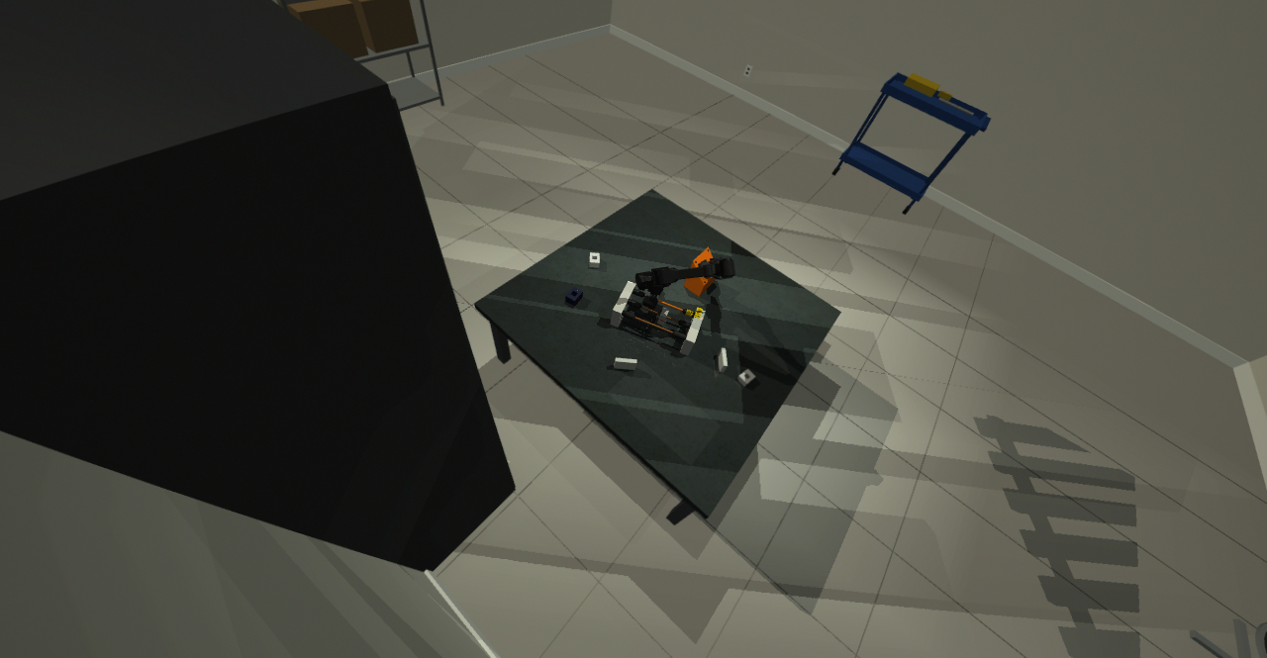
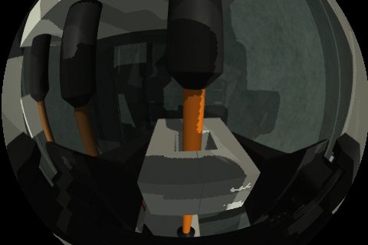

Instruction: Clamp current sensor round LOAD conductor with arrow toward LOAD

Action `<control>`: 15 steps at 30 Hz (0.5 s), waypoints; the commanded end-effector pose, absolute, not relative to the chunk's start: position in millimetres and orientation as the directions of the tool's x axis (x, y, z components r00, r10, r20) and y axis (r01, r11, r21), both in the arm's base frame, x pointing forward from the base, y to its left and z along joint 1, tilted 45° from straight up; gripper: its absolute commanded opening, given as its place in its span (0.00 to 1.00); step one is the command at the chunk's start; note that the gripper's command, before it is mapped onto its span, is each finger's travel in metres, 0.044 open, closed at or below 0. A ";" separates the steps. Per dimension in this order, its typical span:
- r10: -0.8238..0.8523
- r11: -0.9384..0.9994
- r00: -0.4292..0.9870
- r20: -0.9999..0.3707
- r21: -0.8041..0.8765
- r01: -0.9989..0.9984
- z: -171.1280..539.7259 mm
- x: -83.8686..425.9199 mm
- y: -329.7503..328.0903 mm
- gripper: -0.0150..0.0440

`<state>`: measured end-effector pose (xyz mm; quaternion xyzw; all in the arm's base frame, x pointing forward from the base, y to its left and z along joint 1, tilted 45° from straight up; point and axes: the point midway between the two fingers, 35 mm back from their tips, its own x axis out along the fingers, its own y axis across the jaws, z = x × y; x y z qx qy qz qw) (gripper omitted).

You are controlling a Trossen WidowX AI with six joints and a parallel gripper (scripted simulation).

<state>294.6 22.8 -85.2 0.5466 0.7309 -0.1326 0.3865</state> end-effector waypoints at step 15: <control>0.697 0.367 -0.104 -0.710 0.228 0.902 -84.6 294.6 22.6 0.25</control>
